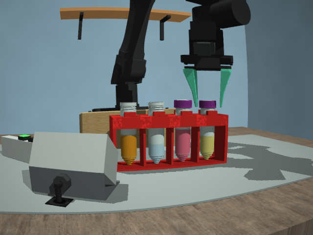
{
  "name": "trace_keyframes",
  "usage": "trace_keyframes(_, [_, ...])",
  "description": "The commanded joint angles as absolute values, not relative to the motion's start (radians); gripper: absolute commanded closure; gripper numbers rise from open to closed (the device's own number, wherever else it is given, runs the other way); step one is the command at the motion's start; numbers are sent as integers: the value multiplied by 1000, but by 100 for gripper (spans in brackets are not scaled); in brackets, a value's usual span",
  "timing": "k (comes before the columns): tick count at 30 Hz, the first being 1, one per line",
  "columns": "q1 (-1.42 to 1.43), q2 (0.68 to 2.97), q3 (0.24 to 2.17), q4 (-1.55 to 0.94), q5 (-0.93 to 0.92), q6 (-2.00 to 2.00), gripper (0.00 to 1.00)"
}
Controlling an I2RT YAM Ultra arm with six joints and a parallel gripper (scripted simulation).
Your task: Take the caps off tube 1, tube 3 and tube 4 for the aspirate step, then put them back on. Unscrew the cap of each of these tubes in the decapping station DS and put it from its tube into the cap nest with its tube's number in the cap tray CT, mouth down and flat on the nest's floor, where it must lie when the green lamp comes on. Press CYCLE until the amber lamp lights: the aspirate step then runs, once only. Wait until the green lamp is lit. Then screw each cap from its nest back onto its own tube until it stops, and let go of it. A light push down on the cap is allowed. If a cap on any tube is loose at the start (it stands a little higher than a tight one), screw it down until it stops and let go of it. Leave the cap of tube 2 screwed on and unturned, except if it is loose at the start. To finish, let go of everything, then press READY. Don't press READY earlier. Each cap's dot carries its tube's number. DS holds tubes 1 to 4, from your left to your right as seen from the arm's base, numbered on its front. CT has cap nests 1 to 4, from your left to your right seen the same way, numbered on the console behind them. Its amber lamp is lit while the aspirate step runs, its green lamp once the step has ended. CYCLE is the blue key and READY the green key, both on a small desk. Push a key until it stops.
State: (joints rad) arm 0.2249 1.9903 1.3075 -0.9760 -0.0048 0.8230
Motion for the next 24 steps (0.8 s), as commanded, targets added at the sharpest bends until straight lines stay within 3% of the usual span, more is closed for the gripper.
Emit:
trace_keyframes(1, [224,1979,1311,-975,-2,577,51])
trace_keyframes(24, [223,1970,1299,-972,-3,-507,51])
